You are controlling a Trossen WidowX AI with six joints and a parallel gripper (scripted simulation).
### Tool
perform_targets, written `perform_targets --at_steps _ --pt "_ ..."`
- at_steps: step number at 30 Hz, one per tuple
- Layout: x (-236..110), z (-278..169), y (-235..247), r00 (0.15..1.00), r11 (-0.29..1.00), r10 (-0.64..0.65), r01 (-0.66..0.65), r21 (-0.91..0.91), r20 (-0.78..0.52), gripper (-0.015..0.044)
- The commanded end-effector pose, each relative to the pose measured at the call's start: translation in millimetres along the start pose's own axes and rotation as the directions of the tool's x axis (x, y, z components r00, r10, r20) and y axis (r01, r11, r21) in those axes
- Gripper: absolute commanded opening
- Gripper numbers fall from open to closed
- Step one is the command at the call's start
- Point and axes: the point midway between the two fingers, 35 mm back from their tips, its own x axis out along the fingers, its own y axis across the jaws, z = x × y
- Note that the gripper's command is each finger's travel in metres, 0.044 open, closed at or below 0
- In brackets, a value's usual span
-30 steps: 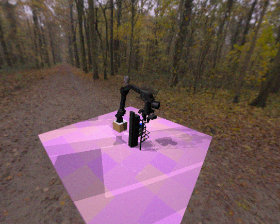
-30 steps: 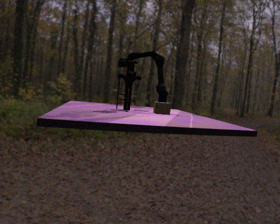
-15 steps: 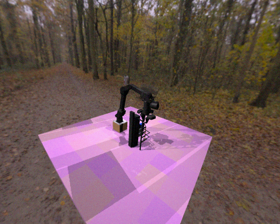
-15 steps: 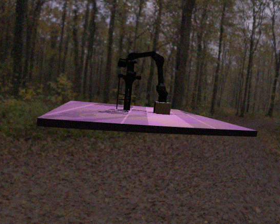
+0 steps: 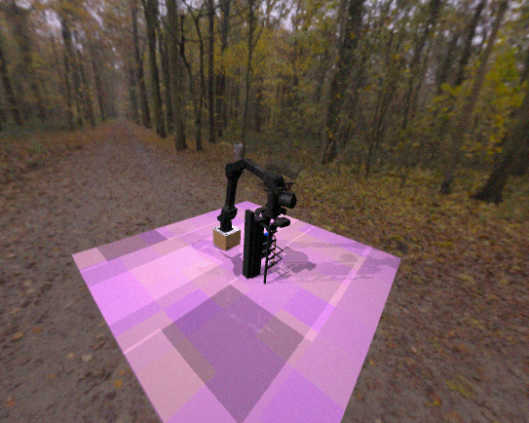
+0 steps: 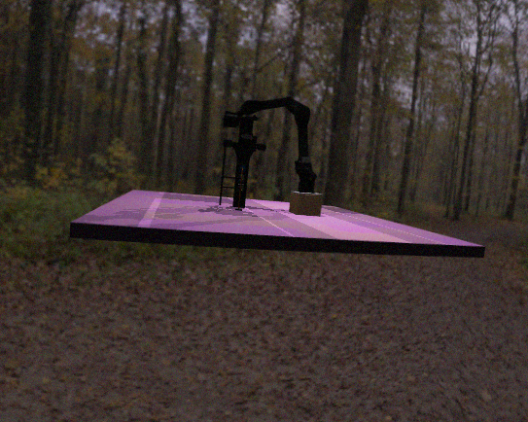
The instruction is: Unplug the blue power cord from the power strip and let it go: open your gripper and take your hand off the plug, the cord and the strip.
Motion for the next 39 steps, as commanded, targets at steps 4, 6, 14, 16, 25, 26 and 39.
perform_targets --at_steps 4,6,14,16,25,26,39 --pt "1 -6 1 1.000 1.000 0.000 0.000 -0.001 -0.002 0.0160" --pt "3 -6 1 1.000 1.000 0.000 0.000 -0.001 -0.002 0.0160" --pt "12 -6 1 1.000 1.000 0.000 0.000 -0.001 -0.002 0.0160" --pt "10 -6 1 1.000 1.000 0.001 -0.001 0.001 -0.001 0.0134" --pt "10 -6 1 1.000 1.000 0.001 -0.001 0.001 -0.001 0.0015" --pt "10 -6 1 1.000 1.000 0.001 -0.001 0.001 -0.001 0.0008" --pt "10 9 -1 1.000 1.000 0.001 -0.001 0.001 0.000 0.0000"
